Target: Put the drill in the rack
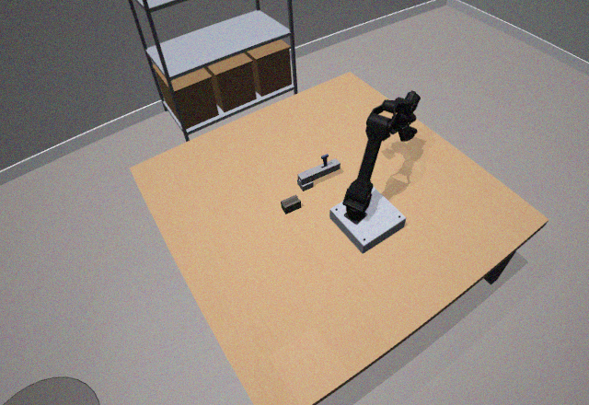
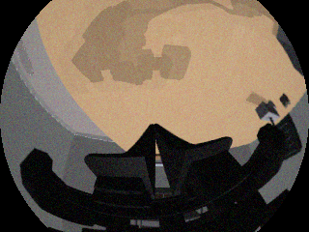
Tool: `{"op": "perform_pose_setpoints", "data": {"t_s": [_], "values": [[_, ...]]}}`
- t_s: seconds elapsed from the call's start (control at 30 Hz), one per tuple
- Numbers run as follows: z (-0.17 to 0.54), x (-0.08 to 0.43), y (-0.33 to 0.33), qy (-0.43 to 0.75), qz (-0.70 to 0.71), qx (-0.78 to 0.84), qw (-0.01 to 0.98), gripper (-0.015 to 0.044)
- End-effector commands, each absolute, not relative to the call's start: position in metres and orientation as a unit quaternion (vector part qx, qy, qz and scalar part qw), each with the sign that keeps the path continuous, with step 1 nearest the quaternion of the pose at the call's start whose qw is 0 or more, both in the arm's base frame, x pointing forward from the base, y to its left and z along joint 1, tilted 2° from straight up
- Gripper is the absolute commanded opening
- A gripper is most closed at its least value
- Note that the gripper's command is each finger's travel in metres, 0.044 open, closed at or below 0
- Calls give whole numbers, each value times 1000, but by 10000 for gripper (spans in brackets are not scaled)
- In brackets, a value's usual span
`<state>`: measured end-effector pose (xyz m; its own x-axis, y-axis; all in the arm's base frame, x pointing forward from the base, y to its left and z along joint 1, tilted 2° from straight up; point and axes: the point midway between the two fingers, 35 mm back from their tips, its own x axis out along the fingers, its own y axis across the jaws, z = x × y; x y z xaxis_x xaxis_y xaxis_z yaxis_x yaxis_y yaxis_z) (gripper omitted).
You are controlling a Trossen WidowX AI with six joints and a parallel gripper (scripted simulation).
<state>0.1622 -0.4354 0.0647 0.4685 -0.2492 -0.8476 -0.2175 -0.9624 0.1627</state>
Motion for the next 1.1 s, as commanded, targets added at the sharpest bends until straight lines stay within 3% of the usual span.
{"op": "perform_pose_setpoints", "data": {"t_s": [0.0, 0.6, 1.07], "values": [[72, 208, -381, 32, -536, 823, 187, 0], [97, 269, -234, 444, -426, 556, 559, 0], [115, 262, -126, 666, -163, 197, 700, 0]]}}
